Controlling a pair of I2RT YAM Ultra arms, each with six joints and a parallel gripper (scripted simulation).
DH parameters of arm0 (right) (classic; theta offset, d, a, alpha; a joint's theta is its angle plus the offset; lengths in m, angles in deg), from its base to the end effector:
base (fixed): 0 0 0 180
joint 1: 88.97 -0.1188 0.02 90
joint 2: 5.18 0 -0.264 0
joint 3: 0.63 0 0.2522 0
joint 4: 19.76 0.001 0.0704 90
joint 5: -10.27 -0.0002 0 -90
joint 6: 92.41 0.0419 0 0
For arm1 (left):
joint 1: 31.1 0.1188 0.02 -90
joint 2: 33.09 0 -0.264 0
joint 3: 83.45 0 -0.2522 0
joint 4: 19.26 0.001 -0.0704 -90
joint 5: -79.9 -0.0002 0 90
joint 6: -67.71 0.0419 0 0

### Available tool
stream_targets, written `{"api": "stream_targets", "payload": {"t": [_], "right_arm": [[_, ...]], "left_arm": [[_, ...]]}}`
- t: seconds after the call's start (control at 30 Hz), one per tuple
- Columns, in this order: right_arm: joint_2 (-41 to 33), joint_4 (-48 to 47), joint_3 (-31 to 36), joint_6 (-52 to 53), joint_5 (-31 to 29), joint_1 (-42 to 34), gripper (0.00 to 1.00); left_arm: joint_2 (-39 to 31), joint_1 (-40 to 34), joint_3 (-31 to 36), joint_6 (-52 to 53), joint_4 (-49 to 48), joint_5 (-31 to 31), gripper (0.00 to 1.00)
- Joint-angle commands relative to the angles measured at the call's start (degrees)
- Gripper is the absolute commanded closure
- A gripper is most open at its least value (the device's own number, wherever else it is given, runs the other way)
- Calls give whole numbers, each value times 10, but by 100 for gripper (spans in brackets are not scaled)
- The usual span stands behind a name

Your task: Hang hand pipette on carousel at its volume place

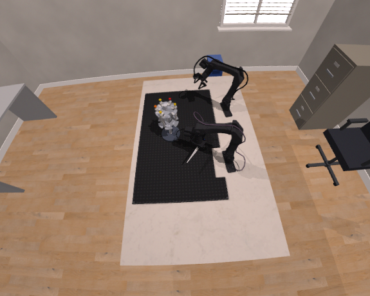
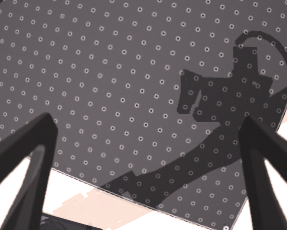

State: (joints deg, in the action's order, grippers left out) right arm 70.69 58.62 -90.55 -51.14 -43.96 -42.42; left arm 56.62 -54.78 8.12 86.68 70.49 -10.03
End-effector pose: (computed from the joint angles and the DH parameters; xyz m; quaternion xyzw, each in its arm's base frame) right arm 0.1872 -0.1605 0.3419 -0.0859 0.9264 0.0455 0.3637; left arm 0.2464 -0.1069 0.2649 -0.9158 -0.4015 0.0056 0.0070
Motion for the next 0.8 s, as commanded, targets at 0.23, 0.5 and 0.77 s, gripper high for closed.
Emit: {"api": "stream_targets", "payload": {"t": [0.23,0.5,0.77], "right_arm": [[-4,-14,-7,-4,13,6,0],[-4,-14,-7,-4,13,6,0],[-4,-14,-7,-4,13,6,0]], "left_arm": [[-19,2,-18,-186,-2,-9,88],[-19,1,-18,-264,-2,-7,88],[-19,2,-18,-407,-2,-10,88]]}}
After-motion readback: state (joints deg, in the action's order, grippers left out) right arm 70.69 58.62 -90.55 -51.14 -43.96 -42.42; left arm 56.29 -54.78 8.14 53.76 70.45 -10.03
